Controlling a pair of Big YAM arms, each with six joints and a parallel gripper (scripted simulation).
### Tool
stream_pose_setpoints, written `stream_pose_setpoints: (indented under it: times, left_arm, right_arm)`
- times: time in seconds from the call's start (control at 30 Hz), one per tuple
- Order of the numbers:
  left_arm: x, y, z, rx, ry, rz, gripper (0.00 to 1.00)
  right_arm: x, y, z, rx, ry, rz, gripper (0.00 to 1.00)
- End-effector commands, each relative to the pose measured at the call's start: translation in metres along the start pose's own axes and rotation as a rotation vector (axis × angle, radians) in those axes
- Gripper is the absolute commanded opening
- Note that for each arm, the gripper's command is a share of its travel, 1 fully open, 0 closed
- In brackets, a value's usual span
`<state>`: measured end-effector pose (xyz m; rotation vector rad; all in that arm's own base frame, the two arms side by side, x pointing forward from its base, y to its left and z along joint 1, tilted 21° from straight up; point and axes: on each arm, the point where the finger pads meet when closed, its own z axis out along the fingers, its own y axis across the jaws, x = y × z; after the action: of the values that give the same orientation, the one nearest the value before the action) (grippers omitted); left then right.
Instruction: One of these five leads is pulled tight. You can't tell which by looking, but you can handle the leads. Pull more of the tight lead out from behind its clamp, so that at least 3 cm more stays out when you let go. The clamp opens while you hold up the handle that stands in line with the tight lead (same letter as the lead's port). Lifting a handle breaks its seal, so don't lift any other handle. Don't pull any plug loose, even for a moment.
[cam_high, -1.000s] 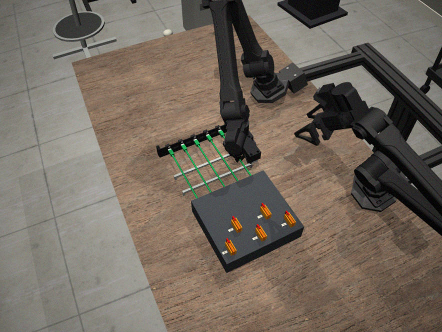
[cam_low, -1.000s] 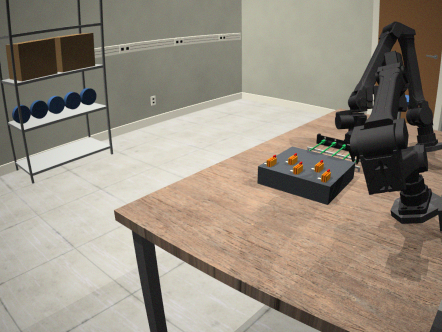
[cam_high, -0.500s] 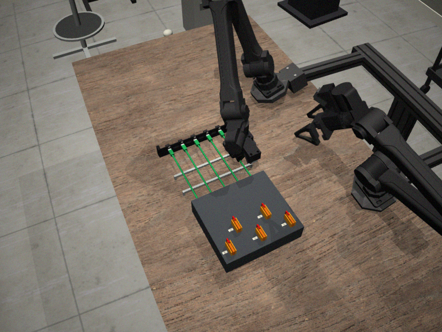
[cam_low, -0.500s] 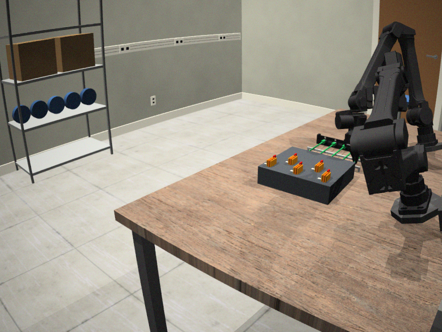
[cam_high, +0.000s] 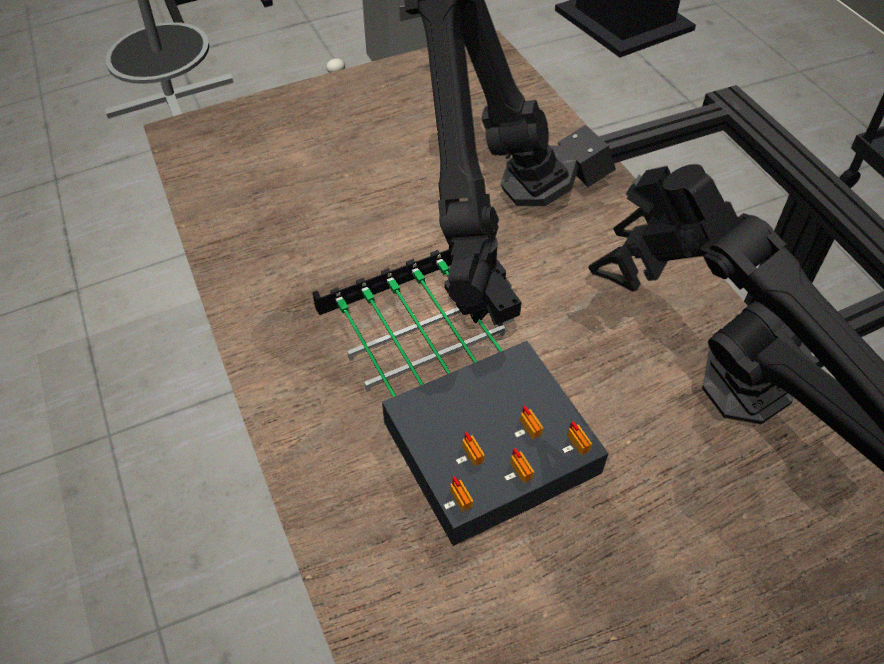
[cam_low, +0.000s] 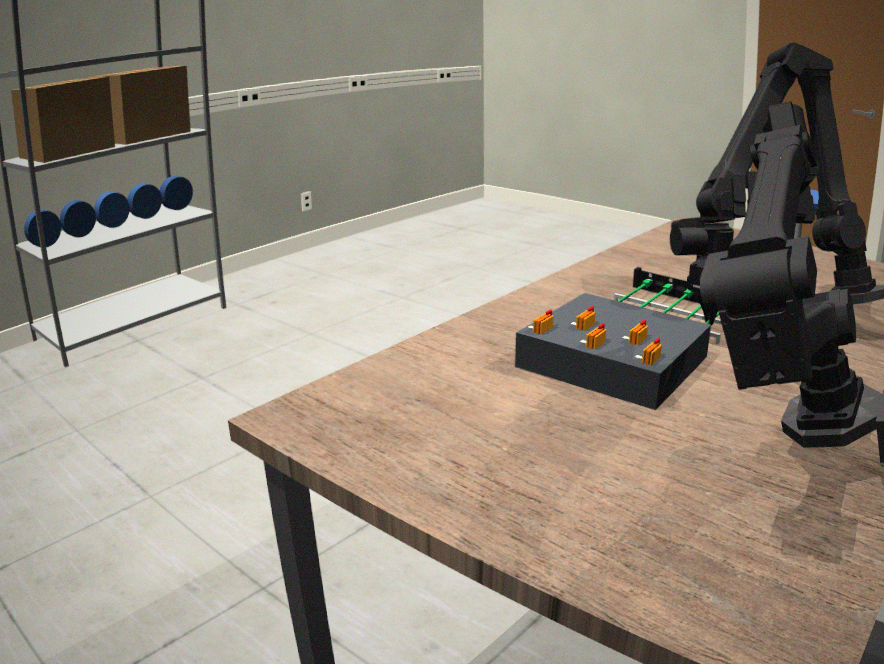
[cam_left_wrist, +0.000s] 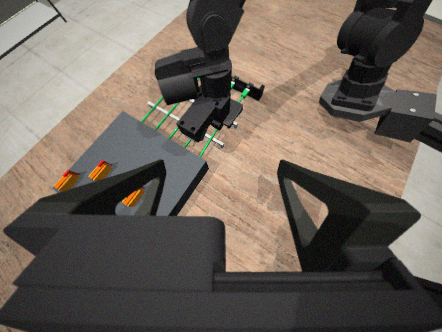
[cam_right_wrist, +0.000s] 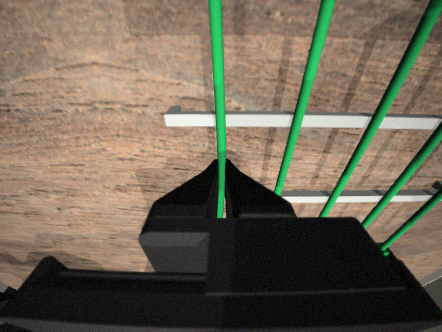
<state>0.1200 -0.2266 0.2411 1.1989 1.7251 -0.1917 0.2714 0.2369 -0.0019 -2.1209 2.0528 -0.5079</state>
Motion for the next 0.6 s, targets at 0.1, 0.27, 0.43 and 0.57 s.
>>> stream_pose_setpoints:
  times: [0.1,0.27,0.43,0.57]
  left_arm:
    - [-0.022,0.008,-0.011,-0.001,-0.038,-0.034,1.00]
    - [-0.022,0.008,-0.011,-0.001,-0.038,-0.034,1.00]
    - [-0.022,0.008,-0.011,-0.001,-0.038,-0.034,1.00]
    - [-0.022,0.008,-0.011,-0.001,-0.038,-0.034,1.00]
  right_arm:
    - [-0.023,-0.018,-0.034,0.049,-0.071,0.014,0.00]
    - [-0.020,-0.015,-0.040,0.043,-0.060,0.012,0.00]
    - [-0.008,-0.002,-0.035,0.015,-0.023,0.002,0.00]
    - [-0.002,-0.003,-0.034,0.007,-0.010,0.013,0.00]
